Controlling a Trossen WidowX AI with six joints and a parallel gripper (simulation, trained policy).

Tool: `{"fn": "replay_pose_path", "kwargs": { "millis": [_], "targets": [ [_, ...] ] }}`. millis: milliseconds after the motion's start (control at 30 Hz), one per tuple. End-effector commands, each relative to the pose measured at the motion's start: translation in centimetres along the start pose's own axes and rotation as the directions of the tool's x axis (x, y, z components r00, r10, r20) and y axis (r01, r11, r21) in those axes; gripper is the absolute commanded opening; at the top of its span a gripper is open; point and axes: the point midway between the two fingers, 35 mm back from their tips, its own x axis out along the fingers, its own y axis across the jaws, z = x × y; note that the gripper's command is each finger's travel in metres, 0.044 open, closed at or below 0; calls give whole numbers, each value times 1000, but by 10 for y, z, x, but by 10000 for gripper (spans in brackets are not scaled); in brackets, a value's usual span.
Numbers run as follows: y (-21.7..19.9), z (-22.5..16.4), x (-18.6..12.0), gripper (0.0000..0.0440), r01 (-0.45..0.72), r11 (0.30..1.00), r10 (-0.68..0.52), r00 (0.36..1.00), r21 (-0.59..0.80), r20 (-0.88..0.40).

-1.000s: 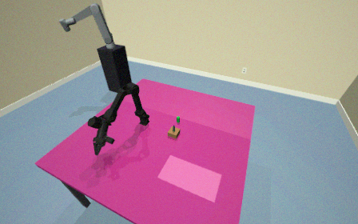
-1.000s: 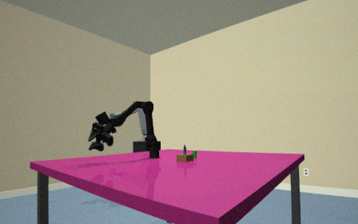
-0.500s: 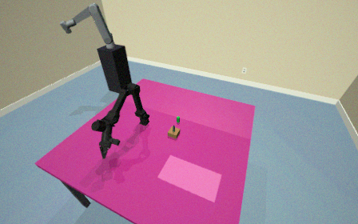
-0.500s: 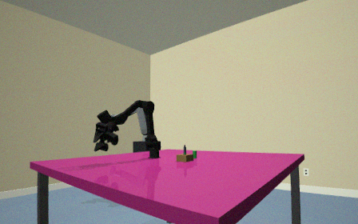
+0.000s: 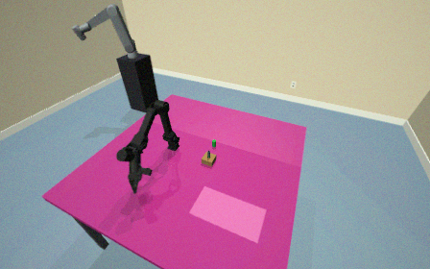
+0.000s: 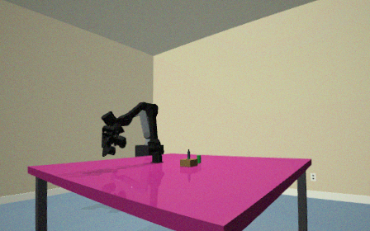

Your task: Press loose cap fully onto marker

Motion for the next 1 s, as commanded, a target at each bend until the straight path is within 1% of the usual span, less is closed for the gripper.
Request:
{"fn": "replay_pose_path", "kwargs": {
  "millis": [0, 500, 967],
  "targets": [
    [-4, 9, 3, 304, -11, 1000, 11, 1000, 4, 17],
    [-30, 60, 12, 306, -54, 999, 54, 992, -6, 118],
    [-52, 110, 14, 307, -97, 995, 100, 974, -24, 202]
  ]
}}
